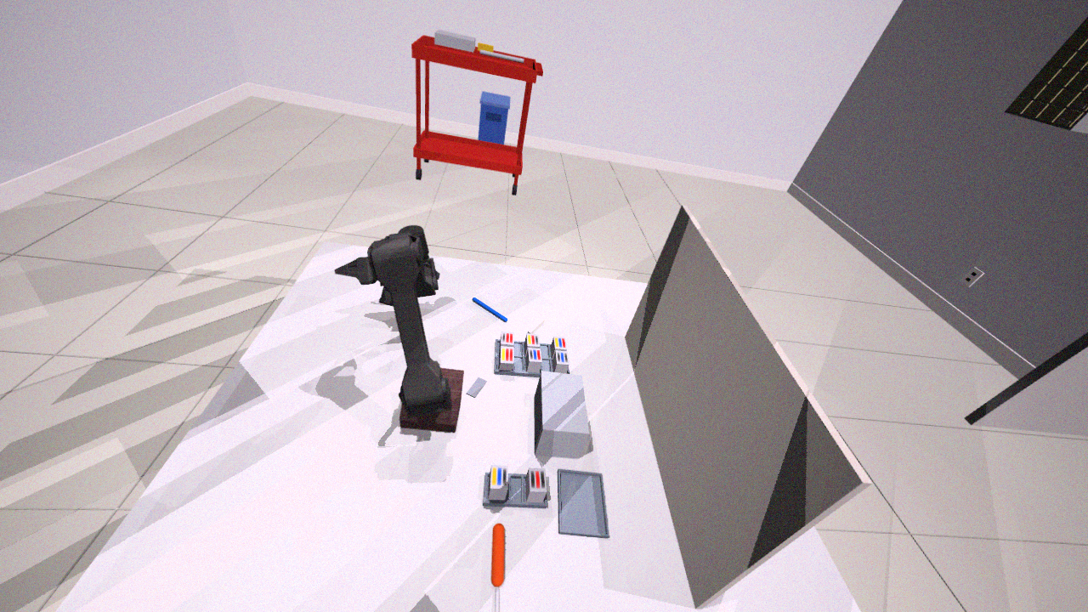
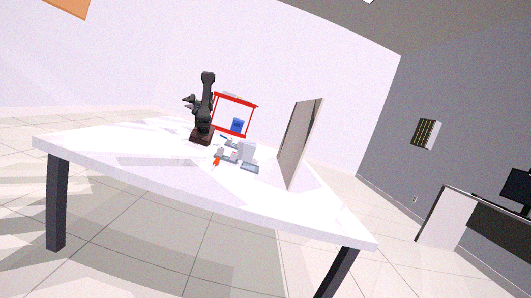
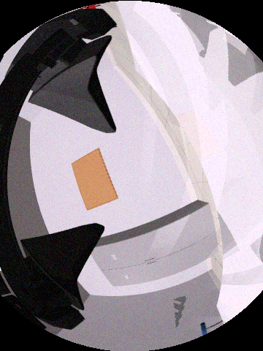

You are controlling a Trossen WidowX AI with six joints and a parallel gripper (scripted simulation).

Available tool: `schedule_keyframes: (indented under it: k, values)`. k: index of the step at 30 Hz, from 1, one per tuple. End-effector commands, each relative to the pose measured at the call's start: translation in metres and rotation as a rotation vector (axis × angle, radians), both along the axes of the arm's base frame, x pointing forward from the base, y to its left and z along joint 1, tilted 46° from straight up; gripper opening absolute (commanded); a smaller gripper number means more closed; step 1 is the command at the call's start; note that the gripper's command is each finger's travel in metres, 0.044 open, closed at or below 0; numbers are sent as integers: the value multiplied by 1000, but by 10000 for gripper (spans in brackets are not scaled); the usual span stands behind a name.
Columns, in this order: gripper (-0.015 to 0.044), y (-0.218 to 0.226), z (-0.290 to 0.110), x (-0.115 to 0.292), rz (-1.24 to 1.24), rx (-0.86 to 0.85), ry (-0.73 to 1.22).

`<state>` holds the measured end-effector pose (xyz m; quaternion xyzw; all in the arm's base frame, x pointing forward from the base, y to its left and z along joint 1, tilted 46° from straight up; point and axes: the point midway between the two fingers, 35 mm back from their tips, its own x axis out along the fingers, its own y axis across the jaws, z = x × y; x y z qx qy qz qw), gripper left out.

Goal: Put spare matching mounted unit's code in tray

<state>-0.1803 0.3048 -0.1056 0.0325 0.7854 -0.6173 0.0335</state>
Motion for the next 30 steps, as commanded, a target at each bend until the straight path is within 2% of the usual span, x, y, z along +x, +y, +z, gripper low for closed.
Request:
schedule_keyframes:
  k: [1, 8, 15, 20, 25, 30]
  values:
    - [426, 0, 0, 0, 0, 0, 0]
    - [440, 8, -2, 5, -37, -48, -16]
    - [440, 85, -19, 70, -439, -545, -116]
    - [440, 124, -27, 141, -774, -901, -116]
    - [440, 143, -29, 224, -1125, -1243, -49]
    - [440, 136, -25, 307, -1457, -1583, 102]
